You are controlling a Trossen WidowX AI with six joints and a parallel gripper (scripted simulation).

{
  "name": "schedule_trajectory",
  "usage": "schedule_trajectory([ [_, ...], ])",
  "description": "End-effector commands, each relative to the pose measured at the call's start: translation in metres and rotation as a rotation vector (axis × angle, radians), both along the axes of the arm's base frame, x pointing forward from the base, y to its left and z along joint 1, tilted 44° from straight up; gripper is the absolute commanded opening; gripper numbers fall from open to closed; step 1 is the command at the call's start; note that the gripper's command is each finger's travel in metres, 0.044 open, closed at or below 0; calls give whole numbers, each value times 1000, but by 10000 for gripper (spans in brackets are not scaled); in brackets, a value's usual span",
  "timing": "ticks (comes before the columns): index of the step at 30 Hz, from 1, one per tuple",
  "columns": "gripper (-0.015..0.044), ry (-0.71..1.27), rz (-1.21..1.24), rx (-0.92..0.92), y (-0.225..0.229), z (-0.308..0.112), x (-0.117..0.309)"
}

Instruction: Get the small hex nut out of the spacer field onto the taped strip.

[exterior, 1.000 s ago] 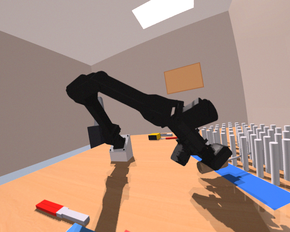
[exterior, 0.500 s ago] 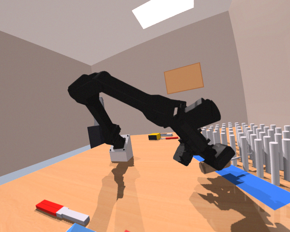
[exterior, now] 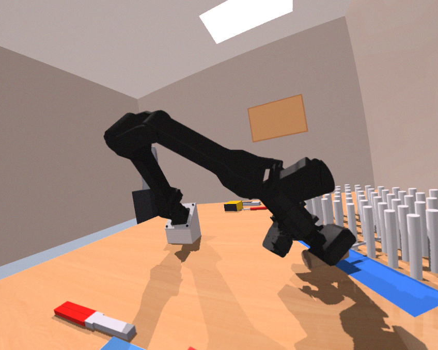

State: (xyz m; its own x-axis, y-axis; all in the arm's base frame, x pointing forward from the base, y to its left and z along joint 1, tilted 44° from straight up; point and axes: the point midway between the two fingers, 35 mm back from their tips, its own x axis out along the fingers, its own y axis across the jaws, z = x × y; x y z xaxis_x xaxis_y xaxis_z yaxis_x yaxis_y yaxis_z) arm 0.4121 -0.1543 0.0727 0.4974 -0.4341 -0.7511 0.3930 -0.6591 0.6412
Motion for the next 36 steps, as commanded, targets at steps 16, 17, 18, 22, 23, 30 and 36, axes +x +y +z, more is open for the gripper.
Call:
schedule_trajectory([
  [16, 0, 5, 5, 5, -2, -1, -9],
  [17, 0, 5, 5, 5, -2, -1, -9],
  [18, 0, 5, 5, 5, -2, -1, -10],
  [22, 0, 4, 5, 5, -3, 0, -12],
  [23, 0, 4, 5, 5, -3, 0, -13],
  [30, 0, 5, 5, 5, -4, 2, -18],
  [36, 0, 5, 5, 5, -5, 3, -21],
])
